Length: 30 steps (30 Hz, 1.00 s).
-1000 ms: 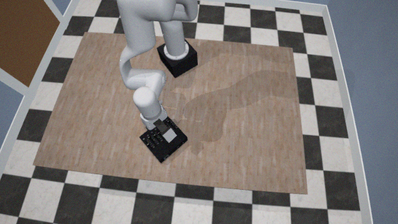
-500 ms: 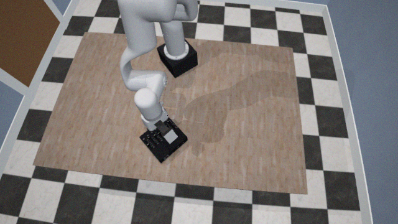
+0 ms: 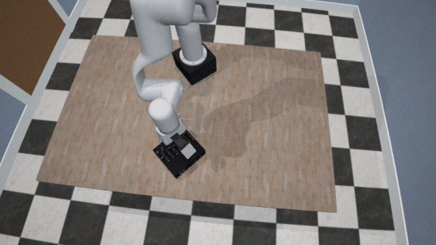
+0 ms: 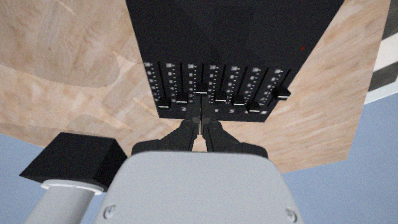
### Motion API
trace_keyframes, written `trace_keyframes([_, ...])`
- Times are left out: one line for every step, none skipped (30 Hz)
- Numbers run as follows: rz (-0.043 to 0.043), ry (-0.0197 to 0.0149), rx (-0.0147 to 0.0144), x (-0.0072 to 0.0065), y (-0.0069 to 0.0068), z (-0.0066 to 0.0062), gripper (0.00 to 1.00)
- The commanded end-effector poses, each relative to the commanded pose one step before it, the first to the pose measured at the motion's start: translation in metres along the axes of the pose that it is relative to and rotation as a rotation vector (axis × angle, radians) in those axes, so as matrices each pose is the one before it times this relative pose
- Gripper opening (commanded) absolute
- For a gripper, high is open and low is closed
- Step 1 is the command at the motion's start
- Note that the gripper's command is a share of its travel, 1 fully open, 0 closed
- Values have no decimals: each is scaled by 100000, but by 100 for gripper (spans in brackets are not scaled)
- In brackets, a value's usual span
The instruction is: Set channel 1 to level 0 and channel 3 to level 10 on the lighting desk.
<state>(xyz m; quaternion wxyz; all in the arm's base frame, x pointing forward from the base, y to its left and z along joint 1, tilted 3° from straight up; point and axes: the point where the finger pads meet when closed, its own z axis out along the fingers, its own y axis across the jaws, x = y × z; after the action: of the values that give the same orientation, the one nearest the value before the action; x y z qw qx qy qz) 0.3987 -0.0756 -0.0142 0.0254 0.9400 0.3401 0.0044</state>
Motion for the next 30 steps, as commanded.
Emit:
trace_keyframes([-1, 244, -285, 401, 115, -108, 0])
trace_keyframes([0, 0, 0, 62, 0, 0, 0])
trace_keyframes([0, 0, 0, 61, 0, 0, 0])
trace_keyframes([0, 0, 0, 61, 0, 0, 0])
trace_keyframes([0, 0, 0, 61, 0, 0, 0])
trace_keyframes([0, 0, 0, 60, 0, 0, 0])
trace_keyframes([0, 0, 0, 60, 0, 0, 0])
trace_keyframes([0, 0, 0, 0, 0, 0, 0])
trace_keyframes([0, 0, 0, 0, 0, 0, 0])
trace_keyframes([0, 0, 0, 60, 0, 0, 0])
trace_keyframes([0, 0, 0, 59, 0, 0, 0])
trace_keyframes([0, 0, 0, 58, 0, 0, 0])
trace_keyframes([0, 0, 0, 57, 0, 0, 0])
trace_keyframes([0, 0, 0, 56, 0, 0, 0])
trace_keyframes([0, 0, 0, 55, 0, 0, 0])
trace_keyframes([0, 0, 0, 55, 0, 0, 0])
trace_keyframes([0, 0, 0, 54, 0, 0, 0])
trace_keyframes([0, 0, 0, 53, 0, 0, 0])
trace_keyframes([0, 0, 0, 52, 0, 0, 0])
trace_keyframes([0, 0, 0, 51, 0, 0, 0])
trace_keyframes([0, 0, 0, 49, 0, 0, 0])
trace_keyframes([0, 0, 0, 48, 0, 0, 0])
trace_keyframes([0, 0, 0, 47, 0, 0, 0])
trace_keyframes([0, 0, 0, 46, 0, 0, 0])
trace_keyframes([0, 0, 0, 0, 0, 0, 0])
trace_keyframes([0, 0, 0, 0, 0, 0, 0])
trace_keyframes([0, 0, 0, 45, 0, 0, 0])
trace_keyframes([0, 0, 0, 43, 0, 0, 0])
trace_keyframes([0, 0, 0, 42, 0, 0, 0])
trace_keyframes([0, 0, 0, 41, 0, 0, 0])
